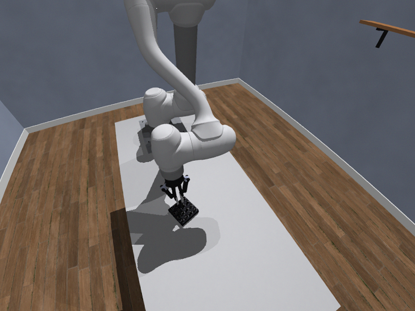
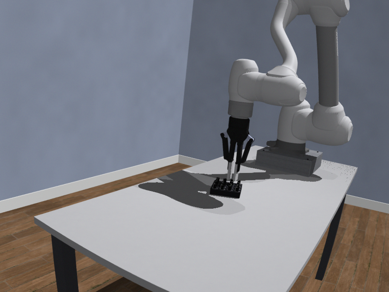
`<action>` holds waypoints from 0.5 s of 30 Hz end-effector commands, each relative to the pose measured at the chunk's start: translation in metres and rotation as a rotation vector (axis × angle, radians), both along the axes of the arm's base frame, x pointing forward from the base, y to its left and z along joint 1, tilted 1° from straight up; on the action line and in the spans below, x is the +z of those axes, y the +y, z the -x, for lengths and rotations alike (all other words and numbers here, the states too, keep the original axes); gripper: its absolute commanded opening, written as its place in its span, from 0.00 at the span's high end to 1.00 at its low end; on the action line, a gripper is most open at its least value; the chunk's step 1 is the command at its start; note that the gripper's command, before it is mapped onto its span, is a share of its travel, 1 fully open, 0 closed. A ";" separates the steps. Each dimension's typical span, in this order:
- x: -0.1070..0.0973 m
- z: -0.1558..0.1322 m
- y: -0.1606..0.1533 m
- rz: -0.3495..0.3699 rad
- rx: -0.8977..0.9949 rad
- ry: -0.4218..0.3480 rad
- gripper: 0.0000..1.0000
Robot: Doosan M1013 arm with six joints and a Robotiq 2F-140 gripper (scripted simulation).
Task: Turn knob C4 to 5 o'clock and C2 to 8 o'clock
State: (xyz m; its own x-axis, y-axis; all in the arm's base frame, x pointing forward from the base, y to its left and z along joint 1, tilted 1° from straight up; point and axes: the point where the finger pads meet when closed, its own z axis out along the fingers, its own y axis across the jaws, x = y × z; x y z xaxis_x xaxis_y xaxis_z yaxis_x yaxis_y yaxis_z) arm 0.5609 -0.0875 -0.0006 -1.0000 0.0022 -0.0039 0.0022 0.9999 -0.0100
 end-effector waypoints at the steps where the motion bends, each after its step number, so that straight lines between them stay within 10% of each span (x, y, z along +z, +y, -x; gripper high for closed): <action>1: -0.003 0.000 0.000 0.000 0.000 0.000 0.88; 15: -0.009 0.000 0.000 0.000 0.000 0.000 0.88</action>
State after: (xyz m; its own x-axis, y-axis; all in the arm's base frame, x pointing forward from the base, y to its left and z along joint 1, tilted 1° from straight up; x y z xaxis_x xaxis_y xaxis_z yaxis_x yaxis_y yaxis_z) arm 0.5609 -0.0876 -0.0095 -1.0000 0.0022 -0.0040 0.0022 0.9999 -0.0100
